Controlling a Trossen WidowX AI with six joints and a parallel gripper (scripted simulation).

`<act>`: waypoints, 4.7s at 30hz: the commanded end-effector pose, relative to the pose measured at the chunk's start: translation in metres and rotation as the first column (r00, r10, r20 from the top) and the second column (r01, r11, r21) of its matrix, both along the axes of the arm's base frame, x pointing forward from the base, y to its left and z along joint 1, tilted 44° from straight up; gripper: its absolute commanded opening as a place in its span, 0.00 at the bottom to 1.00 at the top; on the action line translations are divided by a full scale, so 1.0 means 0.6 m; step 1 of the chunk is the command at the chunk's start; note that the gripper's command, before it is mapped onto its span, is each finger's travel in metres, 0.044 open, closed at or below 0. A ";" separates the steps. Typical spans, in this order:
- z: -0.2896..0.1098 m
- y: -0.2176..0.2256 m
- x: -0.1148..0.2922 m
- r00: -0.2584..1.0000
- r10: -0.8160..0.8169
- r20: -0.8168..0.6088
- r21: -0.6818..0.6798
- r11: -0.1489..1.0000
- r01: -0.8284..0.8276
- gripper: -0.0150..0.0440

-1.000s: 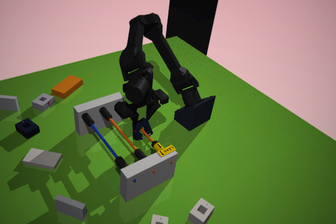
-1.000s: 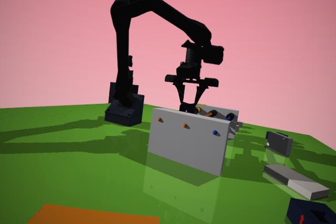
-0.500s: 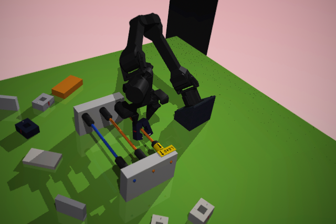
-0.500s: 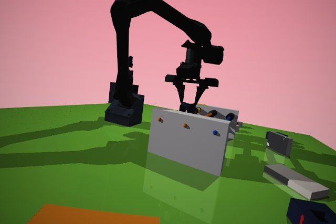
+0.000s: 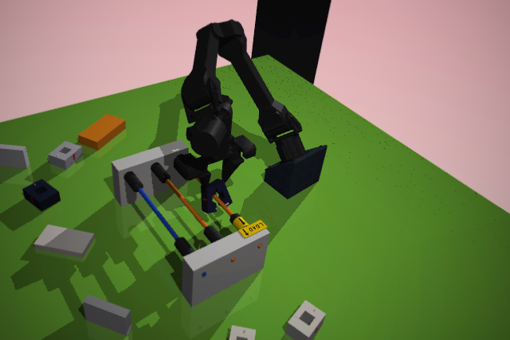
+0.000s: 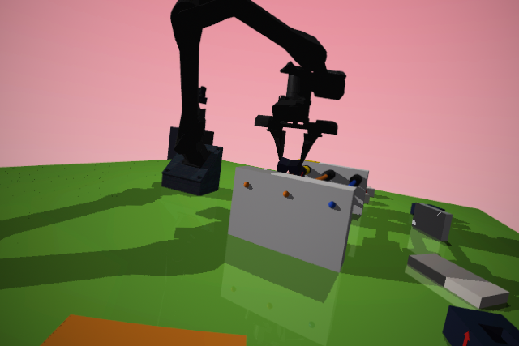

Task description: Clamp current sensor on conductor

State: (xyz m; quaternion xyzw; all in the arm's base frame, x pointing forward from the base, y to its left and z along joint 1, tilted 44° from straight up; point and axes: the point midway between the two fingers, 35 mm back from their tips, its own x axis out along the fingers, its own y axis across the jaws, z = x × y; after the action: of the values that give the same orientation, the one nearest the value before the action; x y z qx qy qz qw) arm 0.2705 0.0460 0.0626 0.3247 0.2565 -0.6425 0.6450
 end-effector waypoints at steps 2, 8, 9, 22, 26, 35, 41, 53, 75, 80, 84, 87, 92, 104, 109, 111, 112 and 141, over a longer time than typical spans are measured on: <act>0.000 -0.001 0.000 1.000 -0.002 -0.002 0.000 1.000 0.002 0.48; 0.000 -0.001 0.000 1.000 -0.002 -0.002 0.000 1.000 0.002 0.74; 0.000 -0.001 0.000 1.000 -0.002 -0.002 0.000 1.000 0.002 0.79; -0.001 -0.002 0.000 1.000 0.002 0.002 -0.001 1.000 -0.002 1.00; -0.026 -0.015 -0.002 0.994 0.075 0.081 -0.023 0.997 -0.073 1.00; -0.050 -0.034 -0.006 0.977 0.142 0.159 -0.057 0.989 -0.134 1.00; -0.062 -0.045 -0.002 0.977 0.143 0.160 -0.058 0.989 -0.135 1.00; -0.081 -0.065 0.005 0.976 0.144 0.163 -0.060 0.989 -0.136 1.00; -0.075 -0.061 0.008 0.974 0.142 0.175 -0.053 0.989 -0.135 0.72; -0.075 -0.061 0.008 0.974 0.142 0.175 -0.053 0.989 -0.135 0.66; -0.075 -0.061 0.008 0.974 0.142 0.175 -0.053 0.989 -0.135 0.62; -0.075 -0.061 0.008 0.975 0.139 0.172 -0.052 0.990 -0.132 0.55; -0.074 -0.058 0.009 0.990 0.089 0.112 -0.038 0.996 -0.086 0.33; -0.067 -0.055 0.008 0.997 0.043 0.061 -0.029 0.999 -0.041 0.25; -0.067 -0.055 0.008 0.997 0.043 0.061 -0.029 0.999 -0.041 0.30; -0.067 -0.055 0.008 0.997 0.043 0.061 -0.029 0.999 -0.041 0.39; -0.067 -0.055 0.008 0.997 0.043 0.061 -0.029 0.999 -0.041 0.43; -0.068 -0.054 0.007 0.997 0.042 0.057 -0.028 0.999 -0.040 0.47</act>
State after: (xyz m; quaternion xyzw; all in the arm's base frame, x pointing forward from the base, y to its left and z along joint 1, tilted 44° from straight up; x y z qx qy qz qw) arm 0.2745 0.0135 0.0217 0.3287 0.2359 -0.6229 0.6696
